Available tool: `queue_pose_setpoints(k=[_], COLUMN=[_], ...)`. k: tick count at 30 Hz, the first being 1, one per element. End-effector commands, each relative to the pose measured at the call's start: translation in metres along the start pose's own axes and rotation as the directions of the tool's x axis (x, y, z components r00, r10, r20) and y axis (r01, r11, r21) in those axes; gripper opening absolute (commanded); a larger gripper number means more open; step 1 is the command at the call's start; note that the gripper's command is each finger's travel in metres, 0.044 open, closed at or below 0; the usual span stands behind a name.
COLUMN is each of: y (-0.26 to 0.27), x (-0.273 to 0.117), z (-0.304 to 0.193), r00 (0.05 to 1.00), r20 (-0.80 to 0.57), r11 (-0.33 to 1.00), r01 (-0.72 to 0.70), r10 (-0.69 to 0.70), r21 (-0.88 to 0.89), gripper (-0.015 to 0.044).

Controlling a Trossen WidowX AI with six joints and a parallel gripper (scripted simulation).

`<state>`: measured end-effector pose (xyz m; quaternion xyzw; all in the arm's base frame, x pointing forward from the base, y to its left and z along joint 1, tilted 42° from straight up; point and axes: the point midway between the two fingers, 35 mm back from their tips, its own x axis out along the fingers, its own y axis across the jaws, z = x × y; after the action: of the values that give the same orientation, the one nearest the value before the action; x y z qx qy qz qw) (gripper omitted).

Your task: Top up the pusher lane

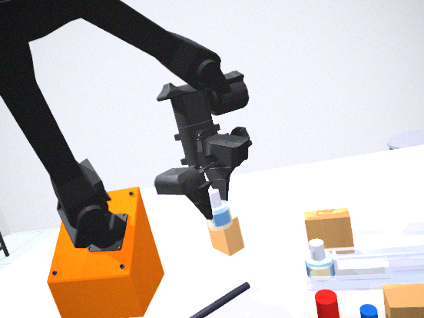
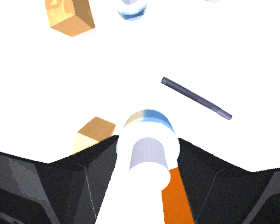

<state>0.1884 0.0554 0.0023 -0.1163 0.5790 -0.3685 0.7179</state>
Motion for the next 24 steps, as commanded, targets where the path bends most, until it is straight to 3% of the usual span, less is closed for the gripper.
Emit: queue_pose_setpoints(k=[1,24], y=[0.001,0.013], x=[-0.001,0.050], z=[0.005,0.106], r00=[1.000,1.000], r20=[-0.009,-0.002], r11=[1.000,0.954], r01=[0.001,0.006], r10=[-0.001,-0.006], r21=[-0.014,-0.300], gripper=[0.0000,0.0000])
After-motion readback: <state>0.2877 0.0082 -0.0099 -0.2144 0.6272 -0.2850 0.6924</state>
